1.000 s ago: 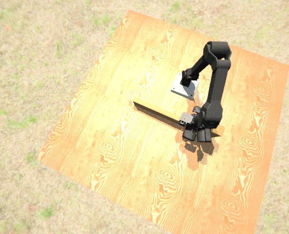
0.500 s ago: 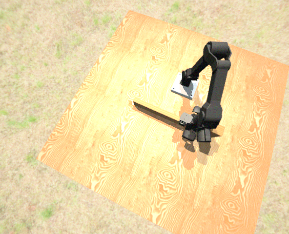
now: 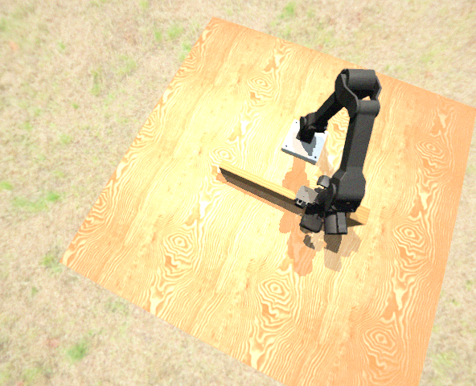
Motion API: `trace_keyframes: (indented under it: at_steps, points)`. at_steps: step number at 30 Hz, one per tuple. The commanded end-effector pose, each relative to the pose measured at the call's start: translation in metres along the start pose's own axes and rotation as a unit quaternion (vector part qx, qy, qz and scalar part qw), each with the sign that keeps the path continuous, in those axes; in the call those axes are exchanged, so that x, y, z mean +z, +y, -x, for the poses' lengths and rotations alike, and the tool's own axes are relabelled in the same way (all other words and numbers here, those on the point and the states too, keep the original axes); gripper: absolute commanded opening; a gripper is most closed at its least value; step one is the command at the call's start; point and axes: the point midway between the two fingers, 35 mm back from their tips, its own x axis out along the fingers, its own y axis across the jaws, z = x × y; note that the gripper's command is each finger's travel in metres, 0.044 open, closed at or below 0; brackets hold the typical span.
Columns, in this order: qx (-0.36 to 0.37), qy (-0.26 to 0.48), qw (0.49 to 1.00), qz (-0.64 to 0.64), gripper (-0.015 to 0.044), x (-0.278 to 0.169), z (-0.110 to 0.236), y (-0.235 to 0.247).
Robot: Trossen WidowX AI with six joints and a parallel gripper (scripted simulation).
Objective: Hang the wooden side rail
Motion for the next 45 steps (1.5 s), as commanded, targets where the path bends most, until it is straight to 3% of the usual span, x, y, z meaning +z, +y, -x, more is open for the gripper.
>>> trace_keyframes:
  at_steps: [1, 20, 32, 37, 45]
  points:
    - [0.0, 0.003, 1.0, 0.001, 0.0, -0.001, -0.001, 0.0]
    - [0.0, 0.003, 1.0, 0.001, 0.0, -0.001, -0.004, 0.0]
    - [0.0, 0.0, 1.0, 0.0, 0.0315, 0.0, -0.002, -0.001]
    - [0.0, 0.002, 1.0, 0.0, 0.044, 0.0, 0.027, 0.0]
    - [0.0, 0.003, 1.0, 0.0, 0.044, 0.0, 0.038, 0.0]
